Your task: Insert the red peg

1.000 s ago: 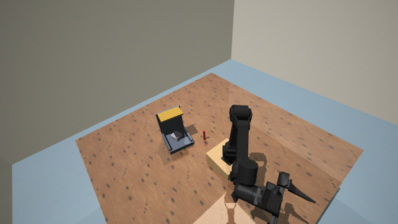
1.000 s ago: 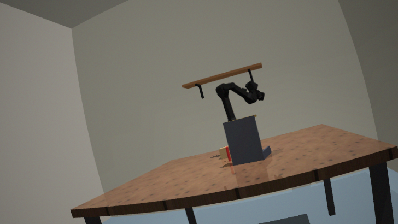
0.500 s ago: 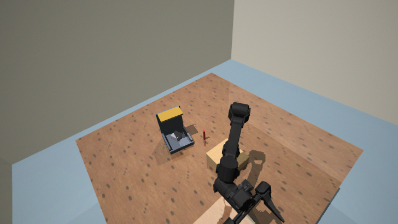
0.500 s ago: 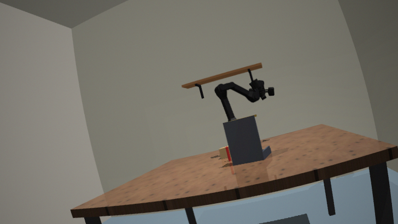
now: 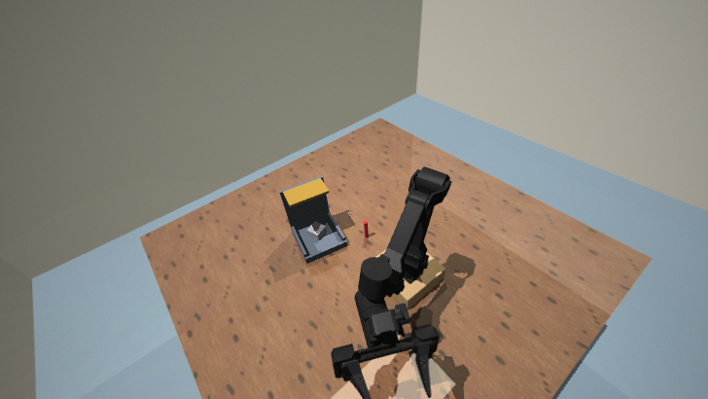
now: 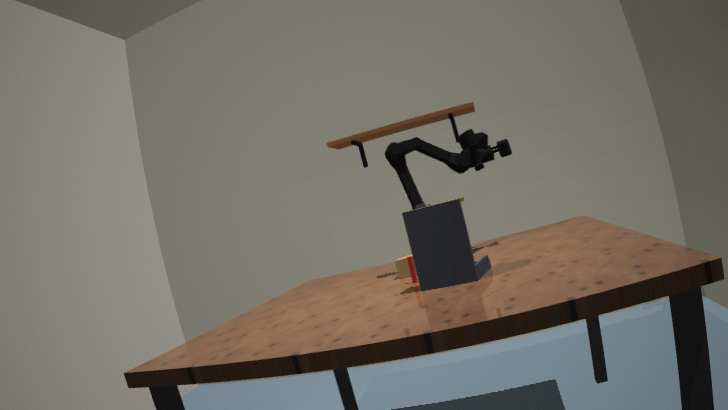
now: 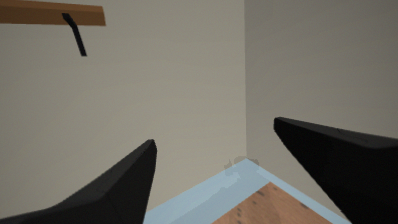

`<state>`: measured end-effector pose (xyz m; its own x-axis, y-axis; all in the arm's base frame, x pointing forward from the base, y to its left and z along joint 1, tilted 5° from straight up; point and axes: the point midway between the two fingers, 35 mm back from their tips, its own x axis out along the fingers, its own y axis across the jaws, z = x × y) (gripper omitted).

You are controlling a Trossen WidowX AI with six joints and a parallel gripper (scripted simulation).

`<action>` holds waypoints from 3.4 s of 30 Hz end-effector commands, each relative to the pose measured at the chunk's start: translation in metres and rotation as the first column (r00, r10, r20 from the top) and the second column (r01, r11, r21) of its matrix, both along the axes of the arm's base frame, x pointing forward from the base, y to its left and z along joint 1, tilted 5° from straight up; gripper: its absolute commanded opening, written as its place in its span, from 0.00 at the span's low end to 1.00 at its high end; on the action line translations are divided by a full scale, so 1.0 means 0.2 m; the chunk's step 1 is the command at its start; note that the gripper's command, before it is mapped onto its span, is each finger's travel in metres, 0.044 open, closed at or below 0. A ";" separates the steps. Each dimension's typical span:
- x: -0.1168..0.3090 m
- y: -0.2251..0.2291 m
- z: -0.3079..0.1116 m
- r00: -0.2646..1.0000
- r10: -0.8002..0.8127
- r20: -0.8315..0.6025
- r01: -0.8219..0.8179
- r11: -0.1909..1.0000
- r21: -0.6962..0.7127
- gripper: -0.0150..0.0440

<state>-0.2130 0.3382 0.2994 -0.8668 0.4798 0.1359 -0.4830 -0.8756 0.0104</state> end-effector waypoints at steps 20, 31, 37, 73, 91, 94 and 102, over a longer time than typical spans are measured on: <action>0.76 0.24 -0.18 0.780 -0.568 0.263 0.522 0.822 0.227 1.00; 1.10 0.24 -0.29 0.550 -0.724 0.416 0.640 0.686 0.346 1.00; 1.32 0.21 -0.36 0.382 -0.771 0.509 0.675 0.609 0.416 1.00; 2.29 -0.55 -0.80 -0.490 -0.230 0.841 0.636 0.565 0.525 1.00; 2.44 -1.14 -0.98 -0.558 0.296 0.775 0.702 0.666 0.251 1.00; 2.44 -1.24 -1.01 -0.544 0.377 0.750 0.718 0.671 0.185 1.00; 2.41 -1.50 -1.07 -0.483 0.569 0.666 0.753 0.657 -0.015 1.00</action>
<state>0.2737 0.0606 0.0901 0.7405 -0.0246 -0.6716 -0.4042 -0.8147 -0.4158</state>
